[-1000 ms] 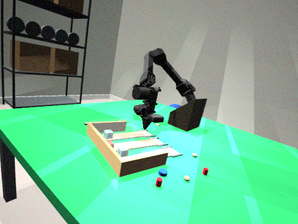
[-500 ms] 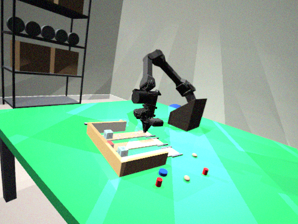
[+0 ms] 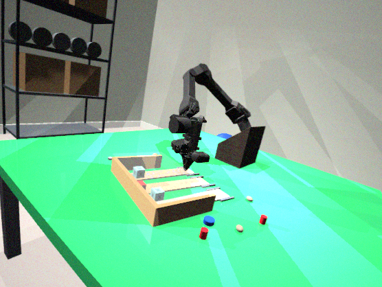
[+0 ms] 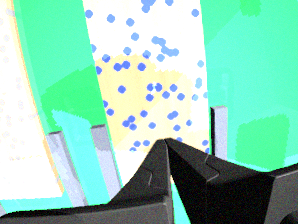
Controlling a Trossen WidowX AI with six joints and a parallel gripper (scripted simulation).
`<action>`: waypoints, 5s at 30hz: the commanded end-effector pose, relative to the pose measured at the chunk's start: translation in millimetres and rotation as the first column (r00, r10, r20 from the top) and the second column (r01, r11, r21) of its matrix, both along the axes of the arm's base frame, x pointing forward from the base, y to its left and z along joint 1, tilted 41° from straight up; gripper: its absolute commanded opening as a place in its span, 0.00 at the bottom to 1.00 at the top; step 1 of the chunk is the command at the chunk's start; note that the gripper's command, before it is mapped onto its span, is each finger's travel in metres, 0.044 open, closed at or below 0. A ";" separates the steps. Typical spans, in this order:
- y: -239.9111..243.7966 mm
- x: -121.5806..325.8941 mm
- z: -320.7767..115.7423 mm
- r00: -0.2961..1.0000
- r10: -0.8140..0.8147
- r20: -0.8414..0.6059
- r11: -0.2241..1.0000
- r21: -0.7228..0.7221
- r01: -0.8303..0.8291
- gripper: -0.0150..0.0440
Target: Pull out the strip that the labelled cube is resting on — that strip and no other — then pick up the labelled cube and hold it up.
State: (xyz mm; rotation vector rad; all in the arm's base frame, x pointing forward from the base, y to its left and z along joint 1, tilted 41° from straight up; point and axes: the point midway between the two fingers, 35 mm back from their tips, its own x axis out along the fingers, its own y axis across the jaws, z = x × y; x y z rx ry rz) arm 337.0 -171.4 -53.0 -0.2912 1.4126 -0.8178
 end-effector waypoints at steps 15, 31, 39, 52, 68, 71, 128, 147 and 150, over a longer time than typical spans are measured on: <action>-0.7 -0.2 -1.8 1.000 0.003 -0.003 1.000 0.003 -0.003 0.25; -1.7 0.3 -3.1 1.000 0.003 -0.003 1.000 0.003 -0.003 0.25; 0.4 -7.5 -4.7 1.000 0.003 -0.003 1.000 0.003 -0.003 0.25; 5.7 -26.2 -8.6 1.000 0.003 -0.004 1.000 0.004 -0.003 0.25; 12.2 -49.6 -13.8 1.000 0.003 -0.006 1.000 0.004 -0.003 0.25; 13.5 -53.7 -14.6 1.000 0.003 -0.006 1.000 0.004 -0.003 0.25; 37.5 -133.8 -30.0 1.000 0.003 -0.011 1.000 0.006 -0.003 0.25; 44.6 -157.3 -34.4 1.000 0.003 -0.012 1.000 0.006 -0.003 0.25; 45.6 -160.6 -35.0 1.000 0.003 -0.012 1.000 0.006 -0.003 0.25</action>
